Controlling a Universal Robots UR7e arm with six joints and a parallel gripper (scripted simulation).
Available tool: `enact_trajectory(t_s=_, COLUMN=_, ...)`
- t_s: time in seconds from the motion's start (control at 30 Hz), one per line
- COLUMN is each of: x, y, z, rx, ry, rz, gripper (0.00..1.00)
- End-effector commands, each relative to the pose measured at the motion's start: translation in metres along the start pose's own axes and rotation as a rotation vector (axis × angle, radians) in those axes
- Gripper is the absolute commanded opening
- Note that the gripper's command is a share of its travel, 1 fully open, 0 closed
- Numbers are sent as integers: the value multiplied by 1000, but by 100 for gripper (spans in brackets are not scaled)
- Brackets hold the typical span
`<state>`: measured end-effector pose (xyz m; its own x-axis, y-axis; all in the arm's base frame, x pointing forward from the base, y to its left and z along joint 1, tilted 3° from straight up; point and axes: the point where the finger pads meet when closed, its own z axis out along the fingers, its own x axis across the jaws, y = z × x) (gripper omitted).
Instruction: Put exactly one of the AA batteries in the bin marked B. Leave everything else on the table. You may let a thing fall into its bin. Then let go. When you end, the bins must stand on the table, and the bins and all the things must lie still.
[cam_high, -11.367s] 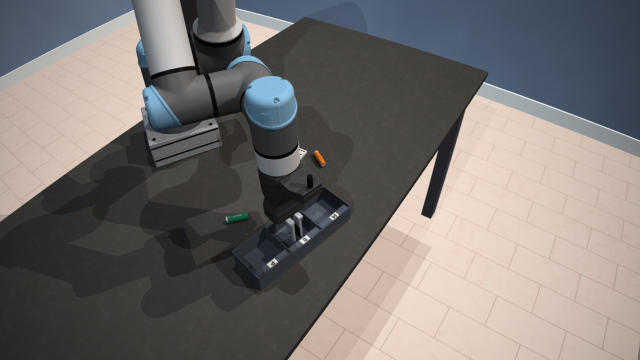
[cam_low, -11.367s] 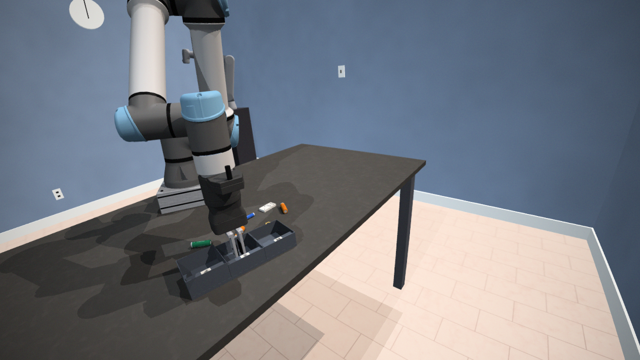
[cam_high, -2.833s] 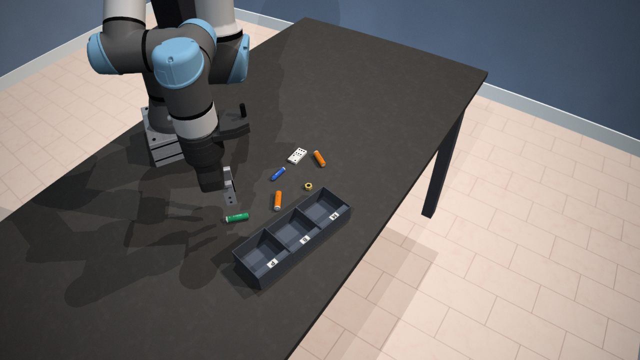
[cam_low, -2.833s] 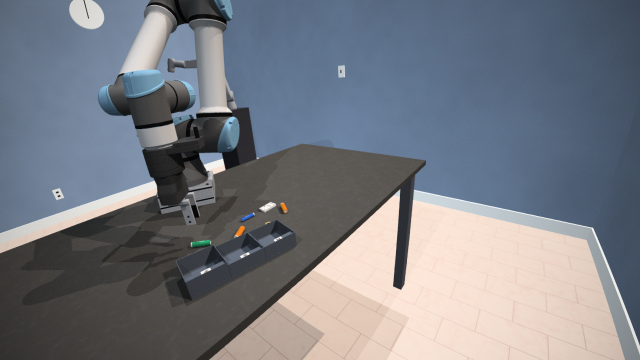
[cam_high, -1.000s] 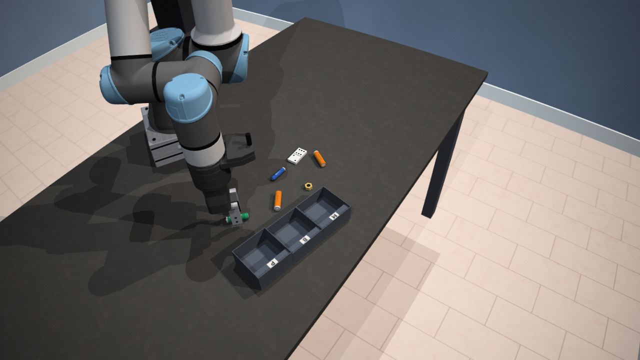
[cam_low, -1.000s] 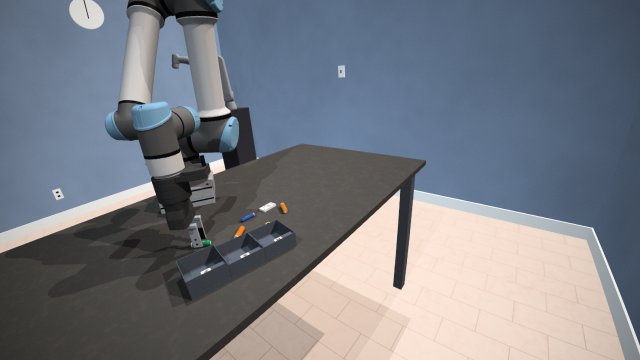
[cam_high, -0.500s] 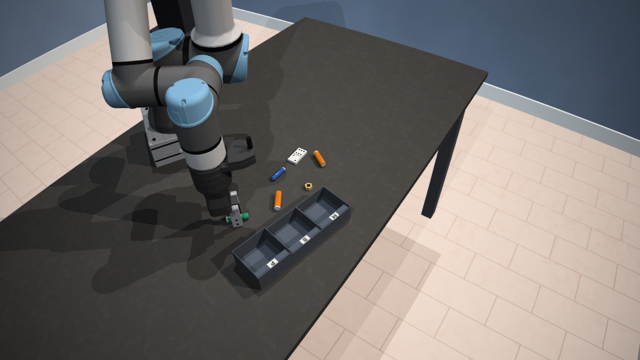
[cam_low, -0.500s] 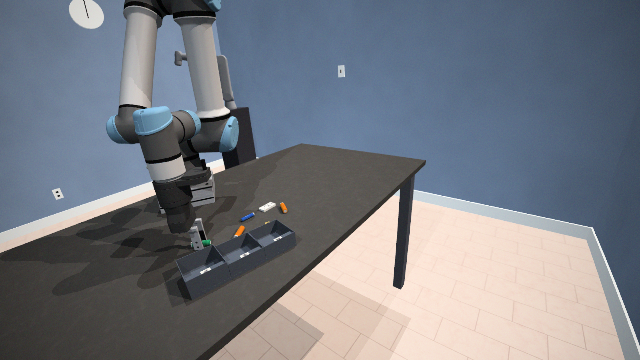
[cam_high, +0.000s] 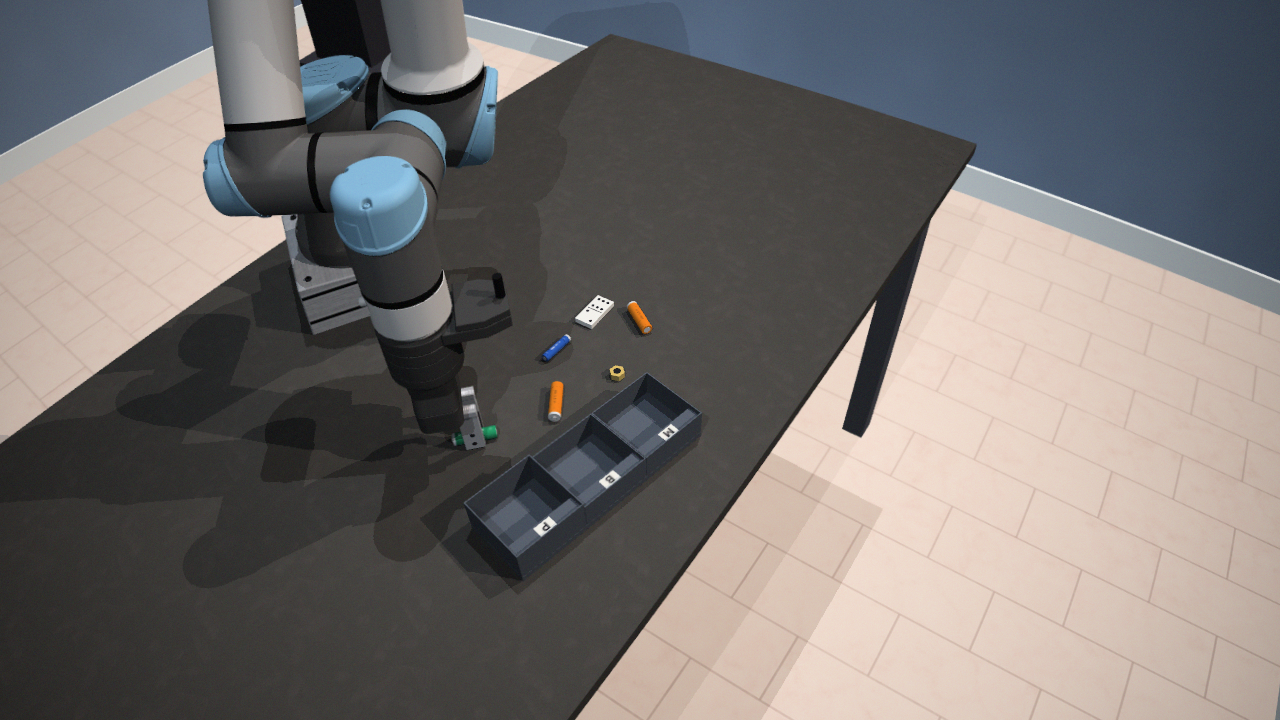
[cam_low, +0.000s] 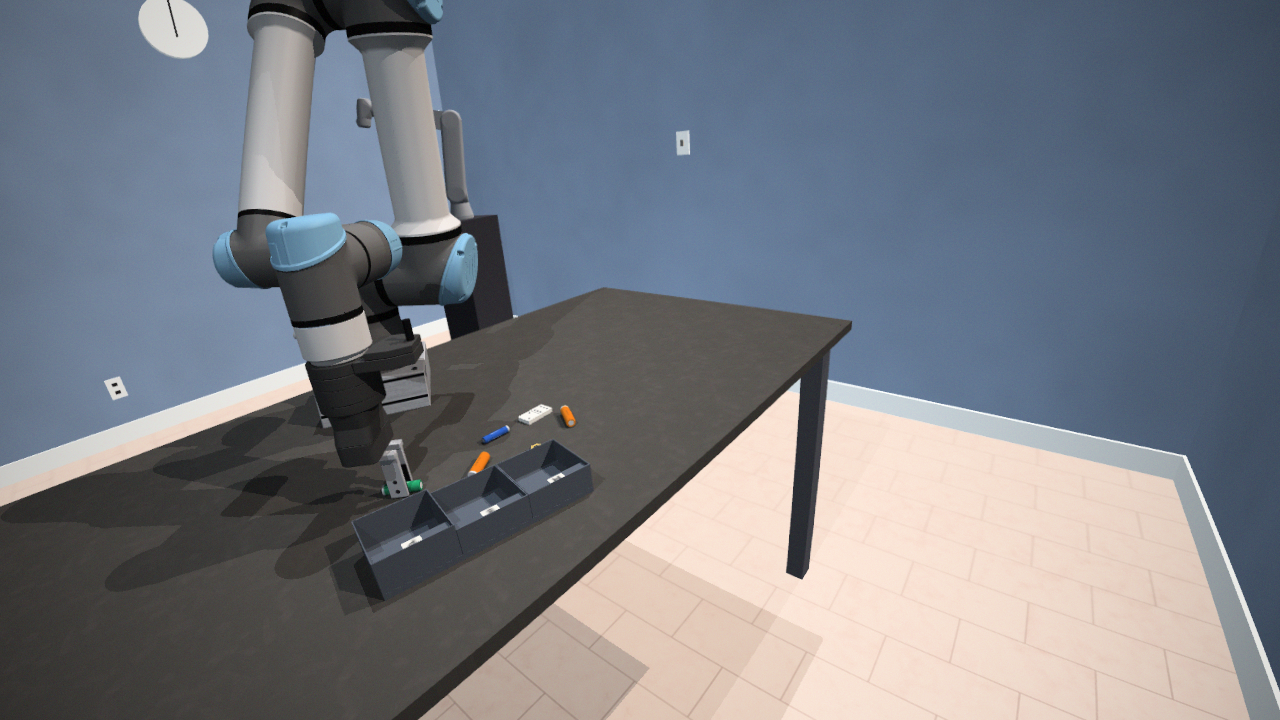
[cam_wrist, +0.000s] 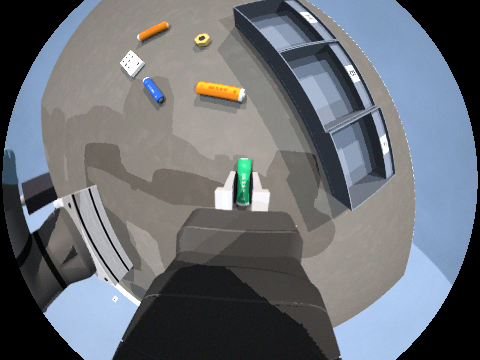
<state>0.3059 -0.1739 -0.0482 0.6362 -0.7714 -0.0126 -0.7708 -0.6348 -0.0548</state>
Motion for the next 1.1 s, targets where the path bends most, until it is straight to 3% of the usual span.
enact_trajectory(t_s=0.0, x=0, y=0, z=0, rx=0, ry=1, rz=0, gripper=31)
enact_trajectory(t_s=0.63, x=0, y=0, z=0, rx=0, ry=1, rz=0, gripper=31)
enact_trajectory(t_s=1.0, x=0, y=0, z=-37, rx=0, ry=2, rz=0, gripper=31)
enact_trajectory(t_s=1.07, x=0, y=0, z=-37, rx=0, ry=2, rz=0, gripper=31)
